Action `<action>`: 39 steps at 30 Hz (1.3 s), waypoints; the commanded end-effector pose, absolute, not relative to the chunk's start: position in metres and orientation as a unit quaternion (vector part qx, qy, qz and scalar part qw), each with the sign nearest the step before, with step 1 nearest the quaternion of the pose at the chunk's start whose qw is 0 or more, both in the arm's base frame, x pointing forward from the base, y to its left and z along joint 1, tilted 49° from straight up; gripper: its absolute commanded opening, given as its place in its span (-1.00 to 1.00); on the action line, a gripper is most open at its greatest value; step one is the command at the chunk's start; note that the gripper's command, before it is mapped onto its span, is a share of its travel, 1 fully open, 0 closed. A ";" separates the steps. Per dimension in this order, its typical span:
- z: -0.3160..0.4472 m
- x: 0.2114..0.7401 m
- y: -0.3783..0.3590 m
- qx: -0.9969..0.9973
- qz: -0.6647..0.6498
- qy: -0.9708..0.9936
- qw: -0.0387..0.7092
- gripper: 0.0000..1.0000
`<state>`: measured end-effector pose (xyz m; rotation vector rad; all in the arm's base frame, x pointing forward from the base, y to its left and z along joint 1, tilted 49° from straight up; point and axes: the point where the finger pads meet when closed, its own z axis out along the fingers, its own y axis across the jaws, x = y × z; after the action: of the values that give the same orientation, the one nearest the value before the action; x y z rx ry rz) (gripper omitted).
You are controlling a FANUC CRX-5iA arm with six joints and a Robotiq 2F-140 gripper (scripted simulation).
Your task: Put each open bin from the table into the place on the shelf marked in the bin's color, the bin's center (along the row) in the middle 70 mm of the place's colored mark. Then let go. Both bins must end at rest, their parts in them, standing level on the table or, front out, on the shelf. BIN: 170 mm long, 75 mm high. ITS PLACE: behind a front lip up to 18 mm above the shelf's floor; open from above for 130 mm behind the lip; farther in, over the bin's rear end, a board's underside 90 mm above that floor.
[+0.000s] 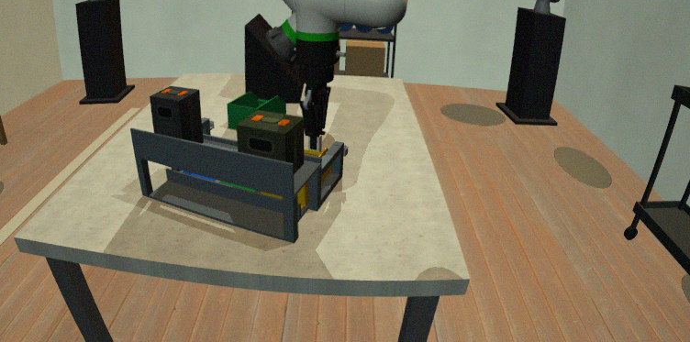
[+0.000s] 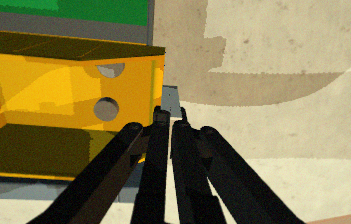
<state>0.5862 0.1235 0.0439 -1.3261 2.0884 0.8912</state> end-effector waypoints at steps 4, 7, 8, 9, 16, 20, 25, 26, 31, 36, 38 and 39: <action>0.043 0.590 0.122 -0.488 0.328 0.768 0.253 -1.00; 0.042 0.592 0.121 -0.488 0.328 0.768 0.253 -1.00; 0.042 0.592 0.121 -0.488 0.328 0.768 0.253 -1.00; 0.042 0.592 0.121 -0.488 0.328 0.768 0.253 -1.00; 0.041 0.596 0.120 -0.488 0.328 0.768 0.253 -1.00; 0.041 0.598 0.119 -0.488 0.328 0.768 0.253 -1.00; 0.040 0.600 0.118 -0.488 0.328 0.768 0.253 -1.00; 0.040 0.600 0.118 -0.488 0.328 0.768 0.253 -1.00; 0.040 0.602 0.118 -0.488 0.328 0.768 0.253 -1.00; 0.039 0.604 0.117 -0.488 0.328 0.768 0.253 -1.00; 0.039 0.604 0.117 -0.488 0.328 0.768 0.253 -1.00; 0.039 0.605 0.117 -0.488 0.328 0.768 0.253 -1.00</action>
<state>0.6040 0.1175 0.0389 -1.3261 2.0884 0.8913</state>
